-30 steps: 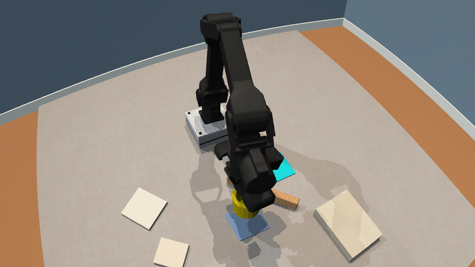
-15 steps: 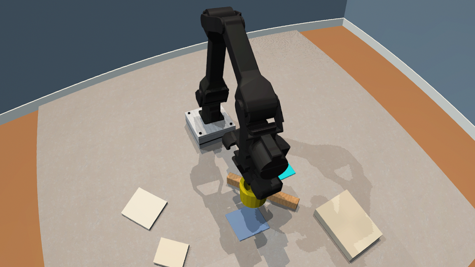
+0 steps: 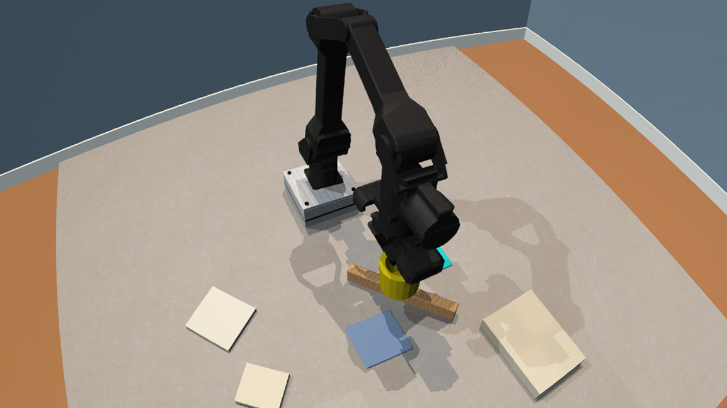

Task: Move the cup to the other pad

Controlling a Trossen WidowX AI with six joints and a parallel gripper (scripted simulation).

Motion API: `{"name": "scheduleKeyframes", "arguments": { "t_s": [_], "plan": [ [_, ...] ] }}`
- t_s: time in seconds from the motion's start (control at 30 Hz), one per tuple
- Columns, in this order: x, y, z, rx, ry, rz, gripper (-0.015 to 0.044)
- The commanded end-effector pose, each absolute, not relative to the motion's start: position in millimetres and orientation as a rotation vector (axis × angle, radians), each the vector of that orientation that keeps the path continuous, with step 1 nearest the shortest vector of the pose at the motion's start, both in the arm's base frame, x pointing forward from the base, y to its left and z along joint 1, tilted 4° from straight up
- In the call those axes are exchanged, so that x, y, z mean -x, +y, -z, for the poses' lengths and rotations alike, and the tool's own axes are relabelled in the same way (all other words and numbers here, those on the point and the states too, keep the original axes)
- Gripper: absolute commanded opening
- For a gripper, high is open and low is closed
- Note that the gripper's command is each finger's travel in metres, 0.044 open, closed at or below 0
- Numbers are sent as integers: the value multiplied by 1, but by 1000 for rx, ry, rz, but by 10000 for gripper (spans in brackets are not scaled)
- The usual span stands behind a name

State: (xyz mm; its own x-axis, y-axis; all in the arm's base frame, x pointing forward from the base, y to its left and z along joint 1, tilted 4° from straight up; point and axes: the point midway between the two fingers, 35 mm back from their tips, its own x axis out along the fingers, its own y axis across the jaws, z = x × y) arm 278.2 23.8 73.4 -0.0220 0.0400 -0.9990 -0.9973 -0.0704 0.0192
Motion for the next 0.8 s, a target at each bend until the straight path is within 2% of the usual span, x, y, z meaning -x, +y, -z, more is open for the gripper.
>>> {"name": "scheduleKeyframes", "arguments": {
  "t_s": [0.0,0.77],
  "plan": [
    [-271,31,-74,1213,1157,-1295,0],
    [-240,70,-78,1210,1156,-1298,0]
  ]
}}
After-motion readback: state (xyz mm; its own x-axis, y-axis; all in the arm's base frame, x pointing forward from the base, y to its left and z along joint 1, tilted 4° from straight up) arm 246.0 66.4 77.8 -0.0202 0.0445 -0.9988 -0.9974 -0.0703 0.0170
